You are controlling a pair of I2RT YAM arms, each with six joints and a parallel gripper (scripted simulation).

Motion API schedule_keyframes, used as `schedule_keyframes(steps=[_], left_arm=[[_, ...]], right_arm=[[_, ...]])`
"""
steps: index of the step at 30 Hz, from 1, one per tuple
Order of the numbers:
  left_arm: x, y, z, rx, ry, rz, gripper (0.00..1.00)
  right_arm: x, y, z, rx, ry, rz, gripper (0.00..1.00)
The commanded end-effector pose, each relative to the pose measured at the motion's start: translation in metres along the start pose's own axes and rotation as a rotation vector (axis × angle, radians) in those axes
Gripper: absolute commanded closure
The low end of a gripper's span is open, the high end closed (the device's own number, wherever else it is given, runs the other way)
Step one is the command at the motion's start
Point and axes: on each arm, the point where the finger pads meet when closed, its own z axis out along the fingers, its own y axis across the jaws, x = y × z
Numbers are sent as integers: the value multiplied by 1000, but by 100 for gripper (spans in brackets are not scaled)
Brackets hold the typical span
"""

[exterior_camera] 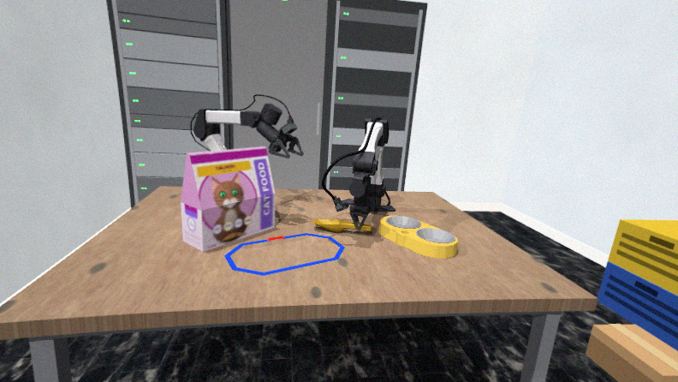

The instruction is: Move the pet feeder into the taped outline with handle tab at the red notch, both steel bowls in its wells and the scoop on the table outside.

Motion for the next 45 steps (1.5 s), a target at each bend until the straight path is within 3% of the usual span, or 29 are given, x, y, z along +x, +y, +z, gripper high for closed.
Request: schedule_keyframes(steps=[1,6,8,10,14,22,32,45], left_arm=[[1,0,6,-1,5,5,73],[1,1,2,-13,5,4,80],[1,0,-11,-22,5,2,100],[0,4,-24,-35,5,3,81],[0,3,-36,-35,5,3,81],[0,1,-90,-35,5,3,81],[-15,-3,-77,-86,-2,-54,81],[-93,-103,-40,-95,-7,-64,81]], right_arm=[[-3,2,-4,-2,-18,5,0],[-5,1,-4,-3,-21,2,0],[-5,1,-4,-3,-21,2,0],[-5,1,-4,-3,-21,2,0],[-5,1,-4,-3,-21,2,0],[-5,1,-4,-3,-21,2,0],[2,8,-8,-35,-6,-21,0],[48,43,-34,-237,49,-138,0]])
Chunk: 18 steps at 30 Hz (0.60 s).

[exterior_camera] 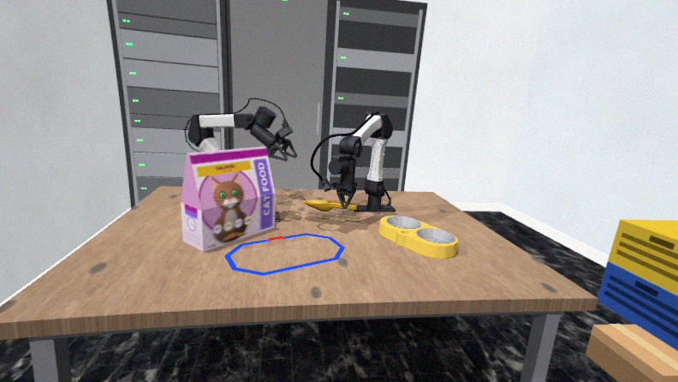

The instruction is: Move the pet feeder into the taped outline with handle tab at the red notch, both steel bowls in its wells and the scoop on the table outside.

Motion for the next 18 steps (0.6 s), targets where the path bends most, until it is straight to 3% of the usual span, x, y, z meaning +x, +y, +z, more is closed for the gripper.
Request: schedule_keyframes(steps=[1,14,18], left_arm=[[-16,-7,2,-73,-11,-76,81],[-37,-38,15,-54,-2,-13,81],[-38,-39,14,-37,-5,-120,81]], right_arm=[[13,17,-6,-83,21,-51,0],[12,23,-11,-113,4,-70,0],[12,23,-10,-112,7,-70,0]])
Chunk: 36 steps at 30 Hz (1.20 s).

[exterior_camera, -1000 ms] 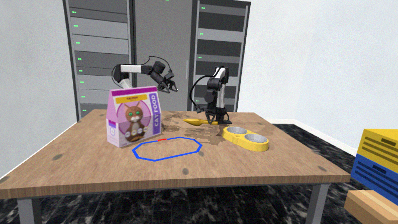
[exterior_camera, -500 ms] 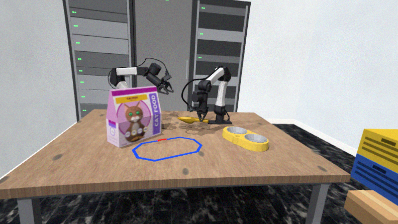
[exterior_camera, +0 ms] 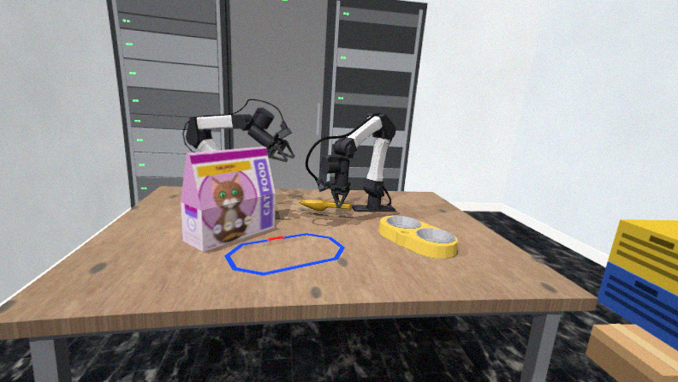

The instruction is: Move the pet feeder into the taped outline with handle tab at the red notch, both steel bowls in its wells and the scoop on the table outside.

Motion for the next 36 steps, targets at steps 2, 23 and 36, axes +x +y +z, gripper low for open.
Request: schedule_keyframes(steps=[2,23,36], left_arm=[[-2,2,0,-12,-8,-87,81],[-2,4,-1,40,6,-772,81],[-6,3,19,42,7,-769,81]], right_arm=[[-1,4,-1,-17,-10,-18,0],[-4,2,-2,-6,-16,-9,0],[-4,2,-2,-6,-16,-9,0]])
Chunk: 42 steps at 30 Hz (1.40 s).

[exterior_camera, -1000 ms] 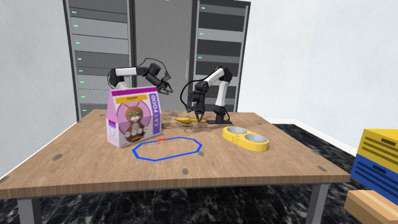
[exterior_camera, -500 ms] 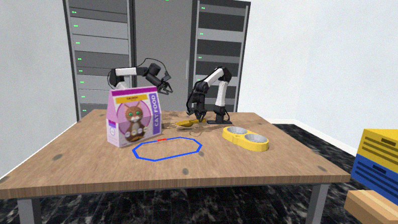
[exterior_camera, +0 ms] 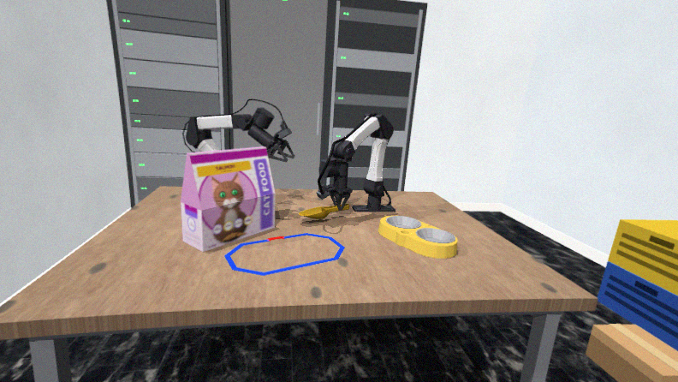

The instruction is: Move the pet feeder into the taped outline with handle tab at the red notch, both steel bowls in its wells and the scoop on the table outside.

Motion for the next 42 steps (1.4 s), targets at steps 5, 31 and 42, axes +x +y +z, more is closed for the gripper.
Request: schedule_keyframes(steps=[5,31,42], left_arm=[[-4,-3,15,5,-13,-5,81],[-1,-3,13,2,-26,-2,22],[-11,-3,-37,-10,-84,-1,0]], right_arm=[[-4,2,-2,-5,-16,-8,0],[-4,2,-2,-5,-16,-8,0],[-4,2,-2,-5,-16,-8,0]])
